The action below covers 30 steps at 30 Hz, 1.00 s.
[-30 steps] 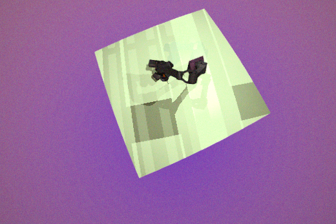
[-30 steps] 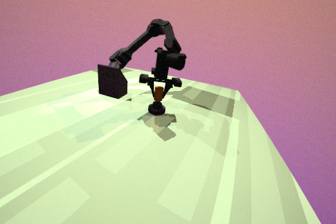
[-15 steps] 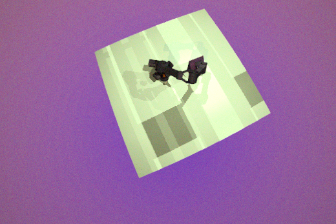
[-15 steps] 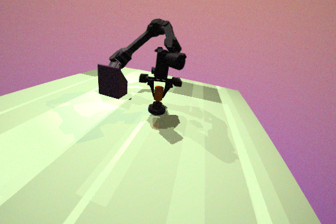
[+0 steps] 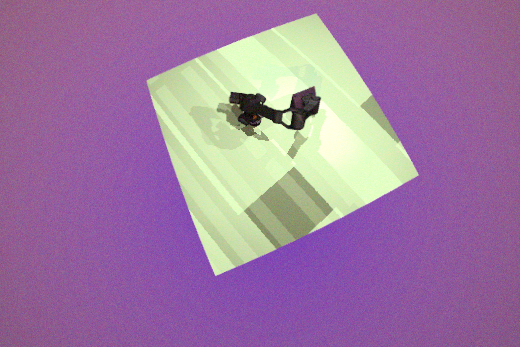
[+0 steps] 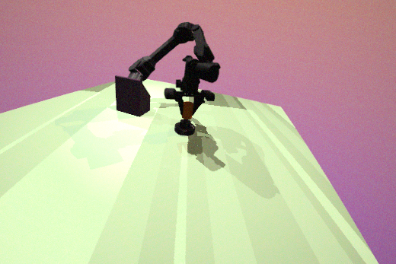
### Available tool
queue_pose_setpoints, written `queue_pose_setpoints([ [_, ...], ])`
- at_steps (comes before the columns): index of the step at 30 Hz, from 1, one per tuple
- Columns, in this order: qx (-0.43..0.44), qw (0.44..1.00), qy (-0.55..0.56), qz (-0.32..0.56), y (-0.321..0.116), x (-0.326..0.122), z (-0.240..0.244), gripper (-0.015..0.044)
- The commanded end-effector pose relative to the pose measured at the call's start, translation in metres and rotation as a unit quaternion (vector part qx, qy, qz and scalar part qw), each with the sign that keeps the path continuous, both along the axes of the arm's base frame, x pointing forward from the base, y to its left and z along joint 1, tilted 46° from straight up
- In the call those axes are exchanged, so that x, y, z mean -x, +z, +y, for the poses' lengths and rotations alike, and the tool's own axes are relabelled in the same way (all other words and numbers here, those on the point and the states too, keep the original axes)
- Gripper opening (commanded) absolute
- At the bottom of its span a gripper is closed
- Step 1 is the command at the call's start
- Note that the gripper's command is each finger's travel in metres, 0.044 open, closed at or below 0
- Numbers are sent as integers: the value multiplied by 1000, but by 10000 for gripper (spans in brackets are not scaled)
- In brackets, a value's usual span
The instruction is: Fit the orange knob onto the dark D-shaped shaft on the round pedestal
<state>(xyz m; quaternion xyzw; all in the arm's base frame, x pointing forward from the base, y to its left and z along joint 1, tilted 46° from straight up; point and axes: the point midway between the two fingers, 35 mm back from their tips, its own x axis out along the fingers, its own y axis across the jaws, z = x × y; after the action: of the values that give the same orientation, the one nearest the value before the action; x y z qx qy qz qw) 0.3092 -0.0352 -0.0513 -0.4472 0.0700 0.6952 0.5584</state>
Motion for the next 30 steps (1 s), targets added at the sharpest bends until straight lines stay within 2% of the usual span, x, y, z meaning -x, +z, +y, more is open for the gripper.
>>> queue_pose_setpoints([
  [1,0,1000,1,-3,0,1,0,0],
  [30,0,1000,1,-3,2,0,-1,0],
])
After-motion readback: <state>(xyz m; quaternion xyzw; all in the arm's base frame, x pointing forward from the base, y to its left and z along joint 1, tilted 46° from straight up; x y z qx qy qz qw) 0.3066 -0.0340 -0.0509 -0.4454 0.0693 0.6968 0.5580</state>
